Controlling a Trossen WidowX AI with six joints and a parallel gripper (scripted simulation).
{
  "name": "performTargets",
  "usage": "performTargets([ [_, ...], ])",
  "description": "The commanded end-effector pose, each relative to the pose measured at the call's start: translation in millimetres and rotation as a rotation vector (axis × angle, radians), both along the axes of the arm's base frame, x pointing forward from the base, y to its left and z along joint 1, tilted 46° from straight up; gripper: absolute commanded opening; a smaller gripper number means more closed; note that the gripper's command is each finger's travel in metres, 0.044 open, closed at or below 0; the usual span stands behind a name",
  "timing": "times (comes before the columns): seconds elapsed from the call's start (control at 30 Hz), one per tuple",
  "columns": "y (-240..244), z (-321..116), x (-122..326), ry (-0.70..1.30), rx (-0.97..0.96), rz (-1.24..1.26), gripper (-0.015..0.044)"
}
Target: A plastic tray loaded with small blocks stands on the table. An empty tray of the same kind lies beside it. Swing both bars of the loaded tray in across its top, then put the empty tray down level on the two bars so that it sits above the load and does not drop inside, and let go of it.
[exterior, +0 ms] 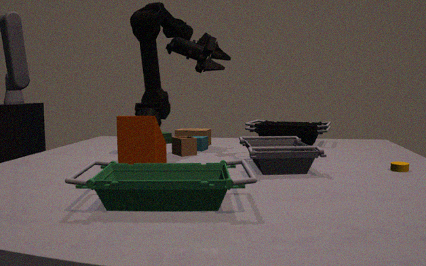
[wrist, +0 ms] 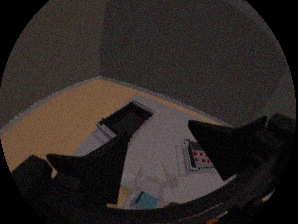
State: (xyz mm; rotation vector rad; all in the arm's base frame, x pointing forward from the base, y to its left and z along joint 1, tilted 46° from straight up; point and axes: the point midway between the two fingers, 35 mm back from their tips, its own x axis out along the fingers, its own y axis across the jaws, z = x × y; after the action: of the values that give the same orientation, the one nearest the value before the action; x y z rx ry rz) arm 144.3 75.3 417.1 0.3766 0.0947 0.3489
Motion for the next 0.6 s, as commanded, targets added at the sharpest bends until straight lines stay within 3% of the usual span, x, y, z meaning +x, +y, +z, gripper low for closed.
performTargets([
  [0.0,0.0,0.0,0.0,0.000,0.000,0.000,0.0374],
  [0.23,1.8,-0.5,0.4,0.000,-0.011,0.001,0.0190],
  [0.37,36.7,-16.6,13.6,0.036,-0.228,0.034,0.0087],
  [0.57,74.8,-65.1,56.4,0.205,-0.519,0.096,0.0087],
])
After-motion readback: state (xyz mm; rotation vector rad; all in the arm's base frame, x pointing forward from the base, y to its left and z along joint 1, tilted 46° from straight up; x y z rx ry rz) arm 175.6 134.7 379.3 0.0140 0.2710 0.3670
